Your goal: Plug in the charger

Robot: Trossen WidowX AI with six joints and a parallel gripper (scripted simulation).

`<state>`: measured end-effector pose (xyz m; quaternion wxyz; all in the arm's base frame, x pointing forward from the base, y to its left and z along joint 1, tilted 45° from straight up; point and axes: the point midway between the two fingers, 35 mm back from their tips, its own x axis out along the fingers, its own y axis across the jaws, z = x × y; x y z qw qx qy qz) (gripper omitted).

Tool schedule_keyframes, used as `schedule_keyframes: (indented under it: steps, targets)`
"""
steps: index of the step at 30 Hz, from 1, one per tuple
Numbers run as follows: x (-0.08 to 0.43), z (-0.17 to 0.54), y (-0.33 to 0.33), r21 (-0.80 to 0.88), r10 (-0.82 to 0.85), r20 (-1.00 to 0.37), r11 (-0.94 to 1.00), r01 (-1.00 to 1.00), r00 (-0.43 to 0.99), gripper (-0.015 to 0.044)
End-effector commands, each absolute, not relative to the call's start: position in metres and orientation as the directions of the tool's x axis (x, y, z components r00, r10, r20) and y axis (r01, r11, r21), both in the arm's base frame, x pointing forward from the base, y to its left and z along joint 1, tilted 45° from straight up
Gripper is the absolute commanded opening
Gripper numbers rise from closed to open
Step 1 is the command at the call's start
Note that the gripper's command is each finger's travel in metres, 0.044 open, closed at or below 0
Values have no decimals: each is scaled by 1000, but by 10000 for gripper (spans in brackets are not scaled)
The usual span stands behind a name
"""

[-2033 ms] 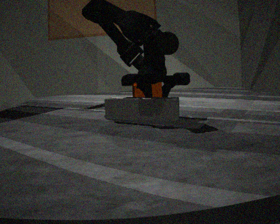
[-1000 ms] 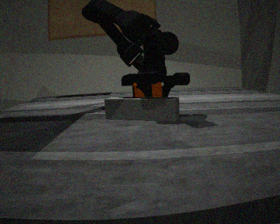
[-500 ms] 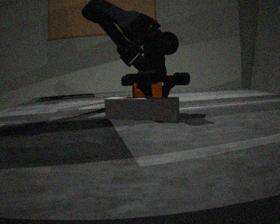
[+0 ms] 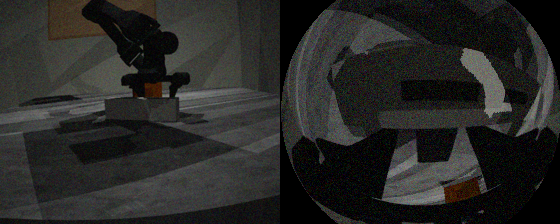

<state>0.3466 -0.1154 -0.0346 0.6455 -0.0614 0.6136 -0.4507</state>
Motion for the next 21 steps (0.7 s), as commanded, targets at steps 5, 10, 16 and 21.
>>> schedule_keyframes:
  steps: [5,10,16,21]
  targets:
    - [346,-35,-115,-632,-659,-736,585,509,-156,440]
    - [345,-35,-114,-631,-660,-735,584,511,-153,440]
    - [343,-36,-114,-630,-662,-735,583,513,-150,440]
    - [342,-37,-113,-629,-663,-734,582,515,-148,440]
